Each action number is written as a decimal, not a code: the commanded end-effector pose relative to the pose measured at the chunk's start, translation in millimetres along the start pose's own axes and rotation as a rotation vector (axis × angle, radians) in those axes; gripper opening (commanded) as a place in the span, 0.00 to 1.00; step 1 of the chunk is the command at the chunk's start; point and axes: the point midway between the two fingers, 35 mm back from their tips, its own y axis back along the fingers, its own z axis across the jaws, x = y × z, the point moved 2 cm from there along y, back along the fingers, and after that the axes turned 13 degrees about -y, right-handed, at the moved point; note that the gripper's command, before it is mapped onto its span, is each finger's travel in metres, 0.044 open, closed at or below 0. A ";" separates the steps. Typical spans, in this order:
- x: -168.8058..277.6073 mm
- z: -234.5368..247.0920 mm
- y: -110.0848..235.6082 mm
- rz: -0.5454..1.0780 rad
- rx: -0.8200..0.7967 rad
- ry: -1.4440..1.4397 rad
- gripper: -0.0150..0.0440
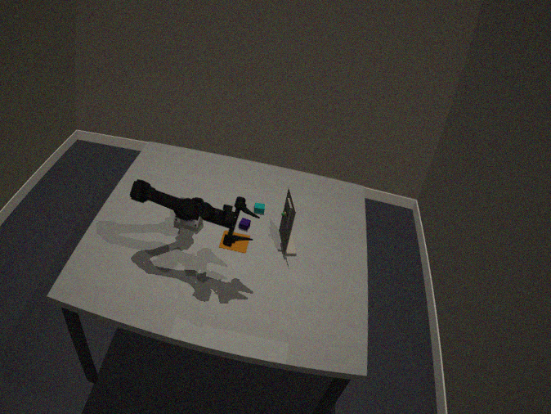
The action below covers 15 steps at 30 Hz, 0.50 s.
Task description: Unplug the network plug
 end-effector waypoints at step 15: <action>122.2 4.8 -8.3 0.307 -0.116 -0.359 0.52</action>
